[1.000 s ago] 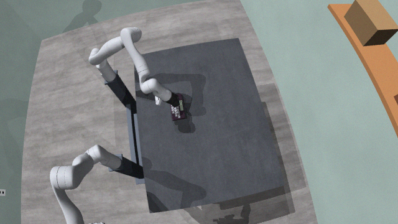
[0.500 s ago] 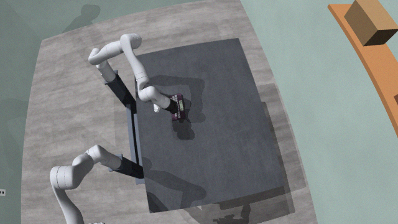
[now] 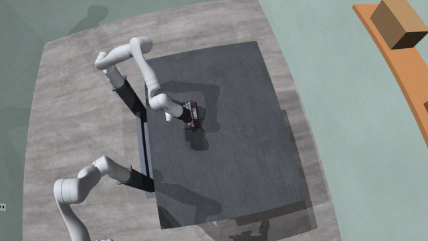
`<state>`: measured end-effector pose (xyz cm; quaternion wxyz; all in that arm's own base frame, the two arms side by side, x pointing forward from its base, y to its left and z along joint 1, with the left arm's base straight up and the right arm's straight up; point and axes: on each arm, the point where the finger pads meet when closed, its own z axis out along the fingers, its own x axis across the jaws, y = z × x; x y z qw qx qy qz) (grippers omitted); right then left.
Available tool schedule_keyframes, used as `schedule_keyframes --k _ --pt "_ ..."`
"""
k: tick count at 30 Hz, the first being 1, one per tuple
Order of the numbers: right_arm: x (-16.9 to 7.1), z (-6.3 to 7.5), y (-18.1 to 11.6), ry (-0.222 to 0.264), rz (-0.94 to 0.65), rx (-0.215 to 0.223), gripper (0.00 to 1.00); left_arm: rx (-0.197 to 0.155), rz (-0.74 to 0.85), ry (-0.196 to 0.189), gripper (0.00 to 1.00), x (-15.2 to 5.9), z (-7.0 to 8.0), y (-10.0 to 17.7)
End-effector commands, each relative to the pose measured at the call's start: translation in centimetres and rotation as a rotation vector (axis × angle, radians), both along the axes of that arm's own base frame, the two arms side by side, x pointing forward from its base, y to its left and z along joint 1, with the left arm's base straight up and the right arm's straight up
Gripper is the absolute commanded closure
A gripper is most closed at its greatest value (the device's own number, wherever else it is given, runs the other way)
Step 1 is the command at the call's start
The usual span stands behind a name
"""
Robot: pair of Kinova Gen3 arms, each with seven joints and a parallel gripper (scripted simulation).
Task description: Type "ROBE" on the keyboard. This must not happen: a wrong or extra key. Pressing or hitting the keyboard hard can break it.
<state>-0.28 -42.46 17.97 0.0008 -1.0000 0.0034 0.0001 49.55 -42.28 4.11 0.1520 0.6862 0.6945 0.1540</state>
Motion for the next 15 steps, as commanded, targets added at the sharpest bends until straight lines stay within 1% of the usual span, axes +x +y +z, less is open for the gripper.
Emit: schedule_keyframes --k 1,15 --pt "0.0 0.06 -0.04 0.0 0.0 -0.002 0.0 -0.001 0.0 -0.002 1.0 0.05 0.05 -0.04" --pt "0.0 0.06 -0.04 0.0 0.0 -0.002 0.0 -0.001 0.0 -0.002 1.0 0.05 -0.11 -0.04"
